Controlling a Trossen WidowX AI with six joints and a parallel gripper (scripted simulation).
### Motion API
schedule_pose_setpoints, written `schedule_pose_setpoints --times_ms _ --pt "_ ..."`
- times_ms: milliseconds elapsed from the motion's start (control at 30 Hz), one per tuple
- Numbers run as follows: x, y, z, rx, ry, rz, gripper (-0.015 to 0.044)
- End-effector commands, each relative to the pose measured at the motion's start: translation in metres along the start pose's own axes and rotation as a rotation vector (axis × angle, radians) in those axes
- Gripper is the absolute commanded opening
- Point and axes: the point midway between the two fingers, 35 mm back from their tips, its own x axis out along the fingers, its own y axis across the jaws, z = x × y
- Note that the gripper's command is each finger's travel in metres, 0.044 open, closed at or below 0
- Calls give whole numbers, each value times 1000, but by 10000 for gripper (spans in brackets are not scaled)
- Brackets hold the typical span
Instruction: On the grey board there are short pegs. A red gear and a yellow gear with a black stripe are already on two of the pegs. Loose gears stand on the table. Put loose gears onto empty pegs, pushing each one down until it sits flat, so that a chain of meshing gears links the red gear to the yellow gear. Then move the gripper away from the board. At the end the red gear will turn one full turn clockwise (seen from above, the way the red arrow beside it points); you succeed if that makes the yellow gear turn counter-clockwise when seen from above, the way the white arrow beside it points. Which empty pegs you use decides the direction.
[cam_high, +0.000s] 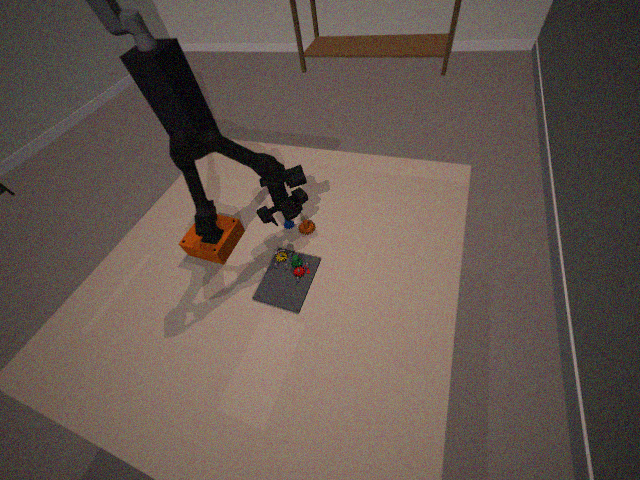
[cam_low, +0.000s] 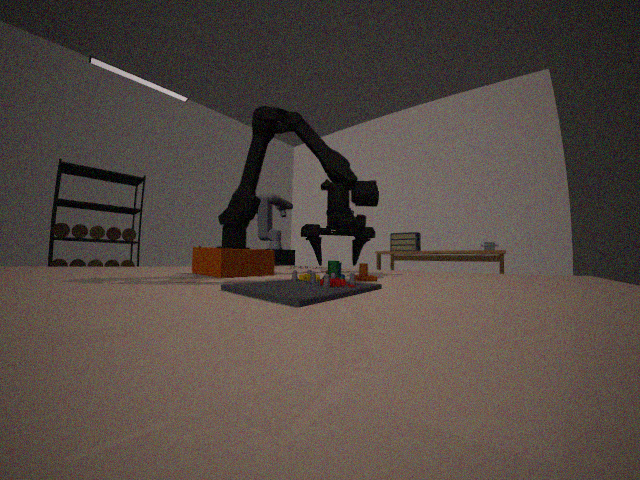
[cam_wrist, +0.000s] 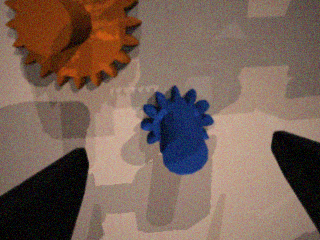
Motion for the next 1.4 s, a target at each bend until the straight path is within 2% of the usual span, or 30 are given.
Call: schedule_pose_setpoints --times_ms 0,67,500,767,833,1367 --pt "5 -1 0 2 -2 -3 440" --pt "5 -1 0 2 -2 -3 440" --pt "5 -1 0 2 -2 -3 99" --pt "5 -1 0 2 -2 -3 45" --pt "5 -1 0 2 -2 -3 0" --pt "-33 8 3 3 -2 -1 0"
